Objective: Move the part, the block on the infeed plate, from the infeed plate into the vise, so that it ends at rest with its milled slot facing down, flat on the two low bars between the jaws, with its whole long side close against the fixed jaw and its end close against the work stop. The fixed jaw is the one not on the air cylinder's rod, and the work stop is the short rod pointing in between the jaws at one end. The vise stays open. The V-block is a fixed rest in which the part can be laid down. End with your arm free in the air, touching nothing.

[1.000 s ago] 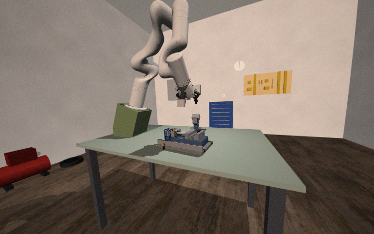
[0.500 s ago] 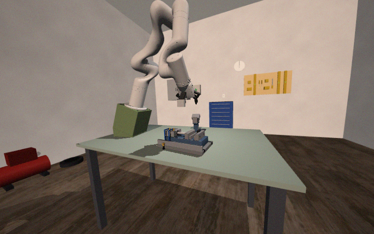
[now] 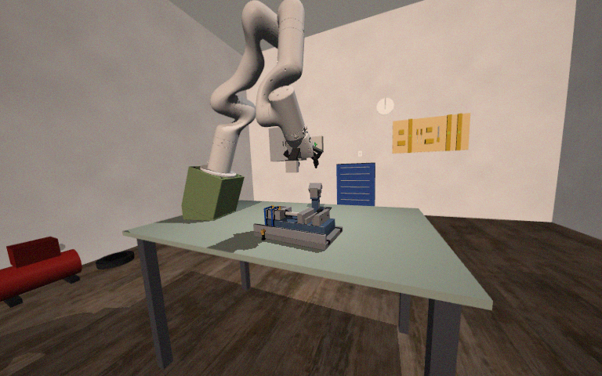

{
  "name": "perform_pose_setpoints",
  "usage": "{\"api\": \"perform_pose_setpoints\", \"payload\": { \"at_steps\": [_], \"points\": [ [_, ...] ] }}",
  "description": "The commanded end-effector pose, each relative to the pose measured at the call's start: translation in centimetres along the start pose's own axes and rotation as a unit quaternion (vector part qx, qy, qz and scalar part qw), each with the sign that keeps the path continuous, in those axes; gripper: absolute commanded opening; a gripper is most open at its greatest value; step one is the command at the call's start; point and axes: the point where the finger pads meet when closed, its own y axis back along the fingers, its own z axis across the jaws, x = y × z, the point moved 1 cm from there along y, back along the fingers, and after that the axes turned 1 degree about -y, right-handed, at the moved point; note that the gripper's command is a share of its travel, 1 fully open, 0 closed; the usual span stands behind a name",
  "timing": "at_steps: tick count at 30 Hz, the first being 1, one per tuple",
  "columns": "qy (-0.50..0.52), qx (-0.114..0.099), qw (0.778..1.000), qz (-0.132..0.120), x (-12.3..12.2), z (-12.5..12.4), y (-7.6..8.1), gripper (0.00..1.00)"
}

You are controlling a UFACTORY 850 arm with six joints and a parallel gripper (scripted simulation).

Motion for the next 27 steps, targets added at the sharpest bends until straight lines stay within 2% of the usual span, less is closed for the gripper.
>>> {"api": "perform_pose_setpoints", "payload": {
  "at_steps": [1,27],
  "points": [
    [0.001,0.0,1.0,0.0,0.0,-0.1,-0.1,0.89],
    [0.001,0.0,1.0,0.0,0.0,-0.1,-1.6,0.89]
  ]
}}
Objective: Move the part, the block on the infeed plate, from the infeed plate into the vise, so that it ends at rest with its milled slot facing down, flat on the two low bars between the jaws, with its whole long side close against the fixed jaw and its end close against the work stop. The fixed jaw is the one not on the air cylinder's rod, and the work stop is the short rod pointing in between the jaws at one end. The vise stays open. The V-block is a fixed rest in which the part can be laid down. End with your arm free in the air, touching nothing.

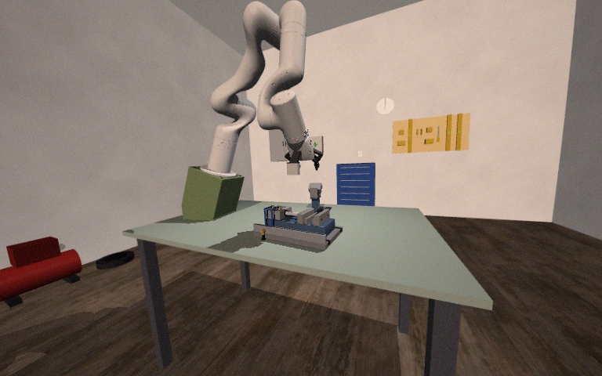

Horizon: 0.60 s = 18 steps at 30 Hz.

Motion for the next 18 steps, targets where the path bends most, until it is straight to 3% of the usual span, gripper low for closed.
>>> {"api": "perform_pose_setpoints", "payload": {
  "at_steps": [1,18],
  "points": [
    [0.001,0.0,1.0,0.0,0.0,-0.1,-0.3,0.89],
    [0.001,0.0,1.0,0.0,0.0,-0.1,-1.7,0.89]
  ]
}}
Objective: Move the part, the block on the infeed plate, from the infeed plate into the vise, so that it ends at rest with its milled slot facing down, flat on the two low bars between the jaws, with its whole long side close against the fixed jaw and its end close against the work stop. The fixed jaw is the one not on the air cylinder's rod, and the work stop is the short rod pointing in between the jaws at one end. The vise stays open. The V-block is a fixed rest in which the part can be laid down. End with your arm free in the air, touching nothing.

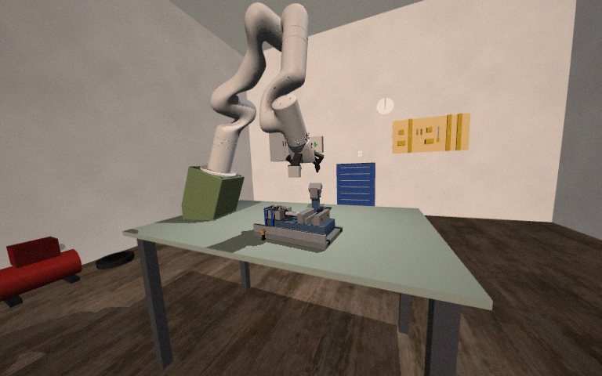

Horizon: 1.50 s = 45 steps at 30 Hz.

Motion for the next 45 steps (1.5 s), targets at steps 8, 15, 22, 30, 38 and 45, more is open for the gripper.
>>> {"api": "perform_pose_setpoints", "payload": {
  "at_steps": [8,15,22,30,38,45],
  "points": [
    [0.001,0.0,1.0,0.0,0.0,-0.1,-1.0,0.89],
    [0.001,0.0,1.0,0.0,0.0,-0.1,-1.7,0.89],
    [0.001,0.0,1.0,0.0,0.0,-0.1,-2.4,0.89],
    [0.001,0.0,1.0,0.0,0.0,-0.1,-3.3,0.89],
    [0.001,0.0,1.0,0.0,0.0,-0.1,-4.3,0.89],
    [0.001,0.0,1.0,0.0,0.0,-0.1,-4.9,0.89]
  ]
}}
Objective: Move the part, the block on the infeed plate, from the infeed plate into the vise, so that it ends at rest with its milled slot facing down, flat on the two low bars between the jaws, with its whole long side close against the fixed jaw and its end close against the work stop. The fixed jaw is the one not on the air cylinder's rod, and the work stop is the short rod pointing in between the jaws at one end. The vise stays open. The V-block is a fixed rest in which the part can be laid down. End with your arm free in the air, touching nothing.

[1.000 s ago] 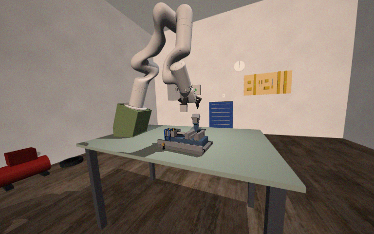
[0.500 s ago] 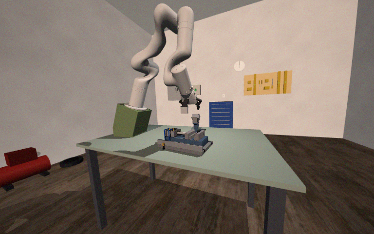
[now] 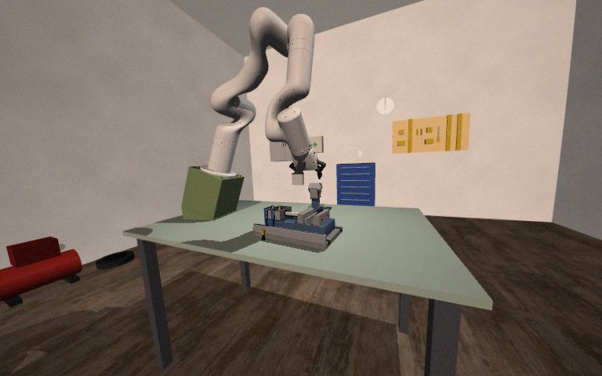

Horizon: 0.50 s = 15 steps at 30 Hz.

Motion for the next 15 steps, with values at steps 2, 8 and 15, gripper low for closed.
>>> {"api": "perform_pose_setpoints", "payload": {
  "at_steps": [2,8,15],
  "points": [
    [0.0,0.0,1.0,0.0,0.0,-0.1,-0.6,0.89],
    [0.0,0.0,1.0,0.0,0.0,-0.1,-1.4,0.89],
    [0.0,0.0,1.0,0.0,0.0,-0.1,-2.0,0.89]
  ]
}}
